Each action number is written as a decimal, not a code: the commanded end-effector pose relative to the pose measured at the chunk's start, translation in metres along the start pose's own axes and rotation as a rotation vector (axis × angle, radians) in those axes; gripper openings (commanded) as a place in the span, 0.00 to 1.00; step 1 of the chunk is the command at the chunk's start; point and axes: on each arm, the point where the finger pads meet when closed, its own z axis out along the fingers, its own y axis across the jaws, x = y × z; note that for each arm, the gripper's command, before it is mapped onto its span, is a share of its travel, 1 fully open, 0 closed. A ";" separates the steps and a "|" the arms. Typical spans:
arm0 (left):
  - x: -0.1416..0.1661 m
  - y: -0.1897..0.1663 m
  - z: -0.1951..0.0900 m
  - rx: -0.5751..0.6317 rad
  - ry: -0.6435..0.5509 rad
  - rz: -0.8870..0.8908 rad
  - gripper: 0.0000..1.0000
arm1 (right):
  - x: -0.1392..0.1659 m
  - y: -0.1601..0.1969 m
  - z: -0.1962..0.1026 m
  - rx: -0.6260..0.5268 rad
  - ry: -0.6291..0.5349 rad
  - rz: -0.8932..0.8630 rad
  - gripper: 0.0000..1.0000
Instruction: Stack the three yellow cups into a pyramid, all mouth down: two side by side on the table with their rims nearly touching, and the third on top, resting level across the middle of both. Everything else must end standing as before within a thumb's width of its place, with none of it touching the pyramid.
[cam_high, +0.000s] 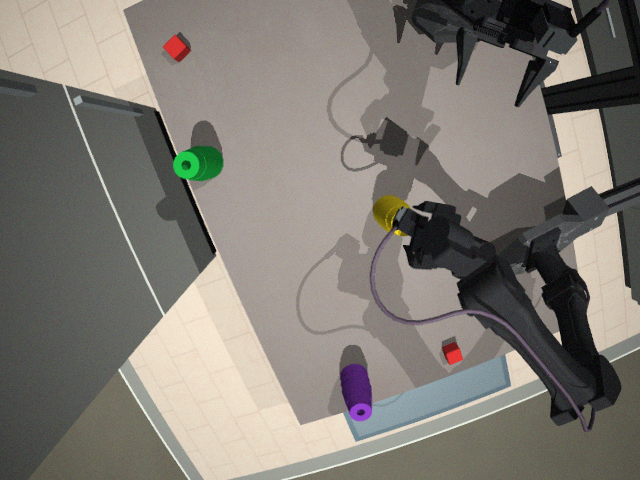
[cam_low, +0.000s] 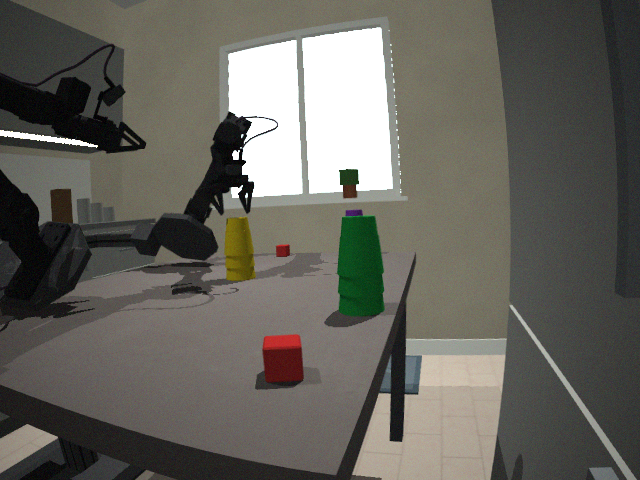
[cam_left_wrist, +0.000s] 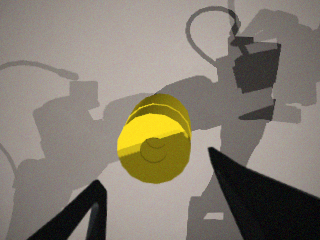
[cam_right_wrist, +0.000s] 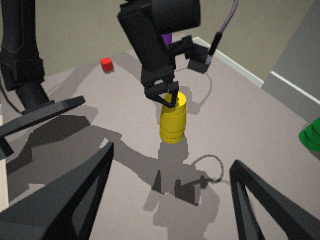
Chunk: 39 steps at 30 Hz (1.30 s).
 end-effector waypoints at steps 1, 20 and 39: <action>-0.006 -0.003 -0.006 0.011 -0.004 0.025 0.82 | -0.008 0.000 -0.006 -0.004 -0.031 0.010 1.00; 0.000 -0.006 0.020 0.010 0.007 0.033 0.82 | -0.008 0.000 -0.006 -0.004 -0.031 0.010 1.00; -0.001 -0.006 0.038 0.000 0.002 0.038 0.78 | -0.008 0.000 -0.006 -0.004 -0.031 0.010 1.00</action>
